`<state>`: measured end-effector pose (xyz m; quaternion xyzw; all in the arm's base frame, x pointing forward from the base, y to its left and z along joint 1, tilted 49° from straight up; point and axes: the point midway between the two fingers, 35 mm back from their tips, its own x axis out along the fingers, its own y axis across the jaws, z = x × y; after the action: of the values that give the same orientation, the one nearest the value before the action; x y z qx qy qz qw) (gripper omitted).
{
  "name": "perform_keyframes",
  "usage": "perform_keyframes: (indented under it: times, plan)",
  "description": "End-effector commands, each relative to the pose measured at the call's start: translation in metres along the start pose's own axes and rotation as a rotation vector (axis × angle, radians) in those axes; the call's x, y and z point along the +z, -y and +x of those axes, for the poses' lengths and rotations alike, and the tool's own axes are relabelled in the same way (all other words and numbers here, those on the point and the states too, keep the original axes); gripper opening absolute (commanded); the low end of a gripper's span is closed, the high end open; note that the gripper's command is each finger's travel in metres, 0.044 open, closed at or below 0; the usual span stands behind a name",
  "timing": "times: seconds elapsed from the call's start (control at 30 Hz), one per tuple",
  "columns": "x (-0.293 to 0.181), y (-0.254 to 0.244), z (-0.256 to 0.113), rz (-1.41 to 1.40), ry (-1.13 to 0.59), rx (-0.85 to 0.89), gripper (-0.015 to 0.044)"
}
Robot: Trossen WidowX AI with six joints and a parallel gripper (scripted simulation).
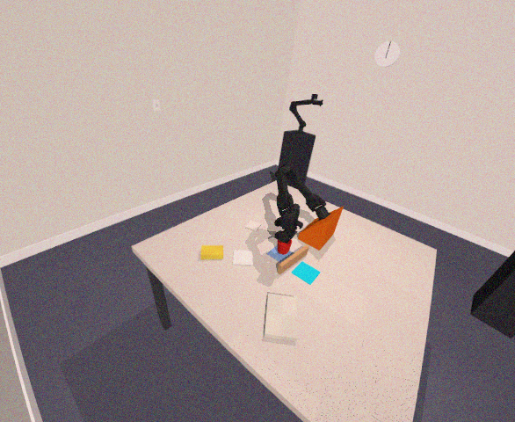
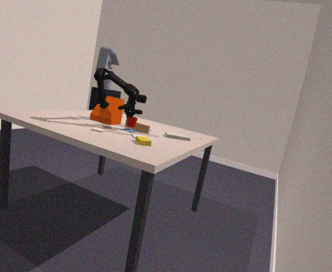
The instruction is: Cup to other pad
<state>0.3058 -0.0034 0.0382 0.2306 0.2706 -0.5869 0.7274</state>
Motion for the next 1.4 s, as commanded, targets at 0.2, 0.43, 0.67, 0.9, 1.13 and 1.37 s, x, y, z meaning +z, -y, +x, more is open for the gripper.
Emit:
perform_keyframes:
  times: [0.2,0.43,0.67,0.9,1.13,1.37]
  plan:
    - [-0.001,-0.001,-0.041,0.01,-0.003,0.012,0.0]
    - [-0.003,0.003,-0.054,0.009,0.0,0.011,0.0]
    - [-0.004,0.006,-0.054,0.009,0.0,0.011,0.0]
    - [-0.005,0.006,-0.051,0.0,0.004,0.008,0.0]
    - [-0.005,0.006,-0.051,0.0,0.004,0.008,0.0]
    - [-0.005,0.006,-0.051,0.0,0.004,0.008,0.0]
